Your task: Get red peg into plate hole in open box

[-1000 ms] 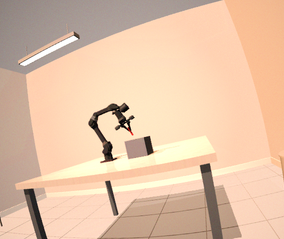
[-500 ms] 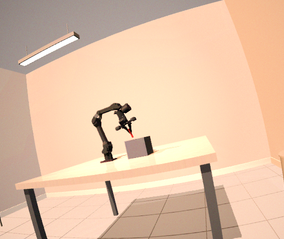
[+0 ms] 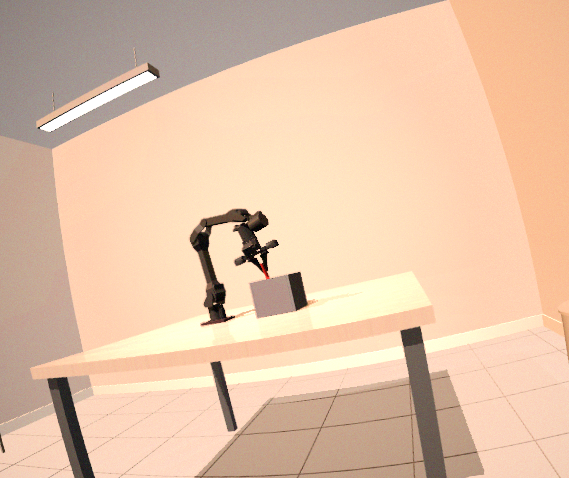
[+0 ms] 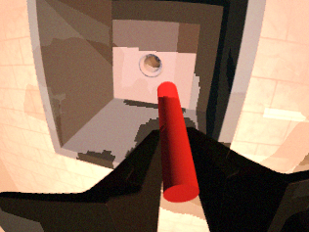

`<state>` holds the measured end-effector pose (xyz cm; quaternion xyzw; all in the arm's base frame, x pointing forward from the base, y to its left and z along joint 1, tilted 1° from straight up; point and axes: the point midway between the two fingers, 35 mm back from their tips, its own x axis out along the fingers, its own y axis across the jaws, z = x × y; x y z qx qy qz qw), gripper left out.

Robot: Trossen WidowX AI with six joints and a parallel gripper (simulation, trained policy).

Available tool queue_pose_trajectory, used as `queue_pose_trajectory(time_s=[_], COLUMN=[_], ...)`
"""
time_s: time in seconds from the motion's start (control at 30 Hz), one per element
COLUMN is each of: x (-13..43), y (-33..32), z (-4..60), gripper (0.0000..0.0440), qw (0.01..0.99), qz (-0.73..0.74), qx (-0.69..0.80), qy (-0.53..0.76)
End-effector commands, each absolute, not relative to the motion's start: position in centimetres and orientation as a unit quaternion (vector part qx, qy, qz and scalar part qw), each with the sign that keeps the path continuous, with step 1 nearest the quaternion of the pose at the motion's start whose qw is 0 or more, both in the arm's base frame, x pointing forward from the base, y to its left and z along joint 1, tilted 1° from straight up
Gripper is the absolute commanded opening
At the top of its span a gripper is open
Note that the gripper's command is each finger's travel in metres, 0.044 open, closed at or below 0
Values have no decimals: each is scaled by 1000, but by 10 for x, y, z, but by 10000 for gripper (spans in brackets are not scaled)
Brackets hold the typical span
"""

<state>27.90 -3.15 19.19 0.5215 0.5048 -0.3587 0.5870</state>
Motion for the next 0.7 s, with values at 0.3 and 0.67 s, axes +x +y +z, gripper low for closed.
queue_pose_trajectory(time_s=[0.3, 0.67], x=[300, 314], y=[-38, -35], z=[153, 125], gripper=[0, 0], qw=[569, 567], qz=[-345, -325], qx=[517, 510], qy=[538, 560])
